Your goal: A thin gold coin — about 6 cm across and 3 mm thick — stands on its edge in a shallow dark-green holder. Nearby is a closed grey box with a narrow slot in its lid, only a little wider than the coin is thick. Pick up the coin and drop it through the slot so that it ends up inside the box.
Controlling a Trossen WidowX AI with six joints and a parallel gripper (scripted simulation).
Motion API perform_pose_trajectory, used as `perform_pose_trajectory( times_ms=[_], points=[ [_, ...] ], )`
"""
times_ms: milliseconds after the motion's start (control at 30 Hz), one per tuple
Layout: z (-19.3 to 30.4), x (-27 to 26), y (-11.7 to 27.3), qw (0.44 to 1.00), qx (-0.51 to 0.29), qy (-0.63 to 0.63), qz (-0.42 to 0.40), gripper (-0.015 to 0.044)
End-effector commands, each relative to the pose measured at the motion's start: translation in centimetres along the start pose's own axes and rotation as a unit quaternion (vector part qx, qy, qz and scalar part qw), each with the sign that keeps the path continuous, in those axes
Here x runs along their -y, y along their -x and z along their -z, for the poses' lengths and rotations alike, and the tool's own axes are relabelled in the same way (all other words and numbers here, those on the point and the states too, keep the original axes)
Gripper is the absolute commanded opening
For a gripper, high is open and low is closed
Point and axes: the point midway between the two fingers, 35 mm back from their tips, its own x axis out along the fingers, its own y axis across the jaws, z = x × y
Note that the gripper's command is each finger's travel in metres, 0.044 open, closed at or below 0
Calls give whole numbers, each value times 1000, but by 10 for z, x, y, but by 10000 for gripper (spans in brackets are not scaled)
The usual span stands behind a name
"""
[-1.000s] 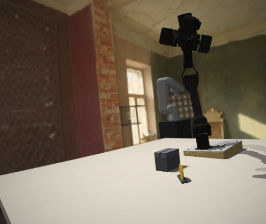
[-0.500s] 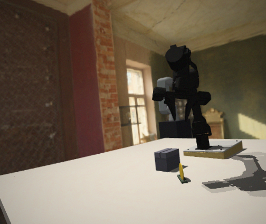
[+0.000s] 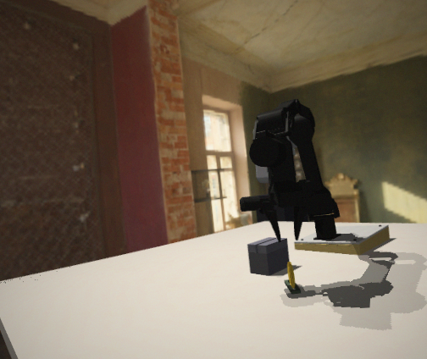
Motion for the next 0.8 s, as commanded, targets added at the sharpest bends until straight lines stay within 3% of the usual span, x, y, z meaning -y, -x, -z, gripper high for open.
perform_pose_trajectory(
  times_ms=[0,767],
  points=[
    [3,-1,-15,1000,-7,2,-6,161],
    [4,1,-52,1000,-7,4,-7,161]
  ],
)
